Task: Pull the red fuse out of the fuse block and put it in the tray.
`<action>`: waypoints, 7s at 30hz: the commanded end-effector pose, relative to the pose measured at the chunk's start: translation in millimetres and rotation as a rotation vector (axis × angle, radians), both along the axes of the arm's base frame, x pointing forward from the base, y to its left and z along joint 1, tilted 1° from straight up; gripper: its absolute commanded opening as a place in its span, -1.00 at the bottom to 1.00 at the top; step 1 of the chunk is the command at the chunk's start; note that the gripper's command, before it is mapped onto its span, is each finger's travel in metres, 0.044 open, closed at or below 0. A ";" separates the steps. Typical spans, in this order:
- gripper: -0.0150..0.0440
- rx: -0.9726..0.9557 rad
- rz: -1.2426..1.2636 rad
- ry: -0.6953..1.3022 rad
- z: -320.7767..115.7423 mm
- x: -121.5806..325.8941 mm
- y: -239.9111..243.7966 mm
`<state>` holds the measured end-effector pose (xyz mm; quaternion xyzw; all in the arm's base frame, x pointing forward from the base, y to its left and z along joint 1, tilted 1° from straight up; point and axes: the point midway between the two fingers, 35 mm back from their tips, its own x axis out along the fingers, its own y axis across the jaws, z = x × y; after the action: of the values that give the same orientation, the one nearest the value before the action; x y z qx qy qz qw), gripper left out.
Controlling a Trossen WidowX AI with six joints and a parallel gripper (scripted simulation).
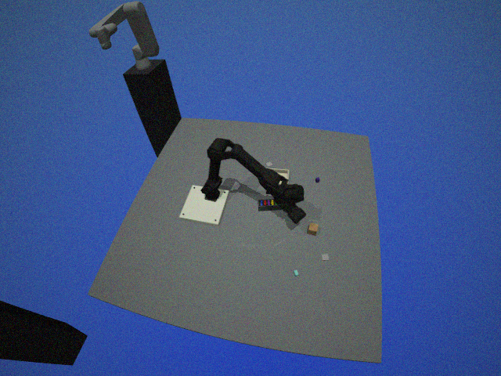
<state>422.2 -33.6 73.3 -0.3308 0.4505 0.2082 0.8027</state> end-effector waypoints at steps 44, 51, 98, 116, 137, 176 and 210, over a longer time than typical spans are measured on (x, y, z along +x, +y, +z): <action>-0.28 -0.340 1.048 0.428 -2.4 -146.8 50.1; -0.28 -0.340 1.048 0.428 -9.2 -146.5 50.2; -0.49 -0.337 1.046 0.424 -20.2 -146.1 50.7; -0.49 -0.338 1.046 0.425 -11.8 -145.8 50.6; -0.49 -0.338 1.047 0.426 -1.6 -145.9 50.5; -0.49 -0.340 1.048 0.428 17.5 -147.1 50.3; -0.49 -0.334 1.049 0.424 43.5 -128.3 132.6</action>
<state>292.0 86.1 117.9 -0.5842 0.4006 0.5653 0.4228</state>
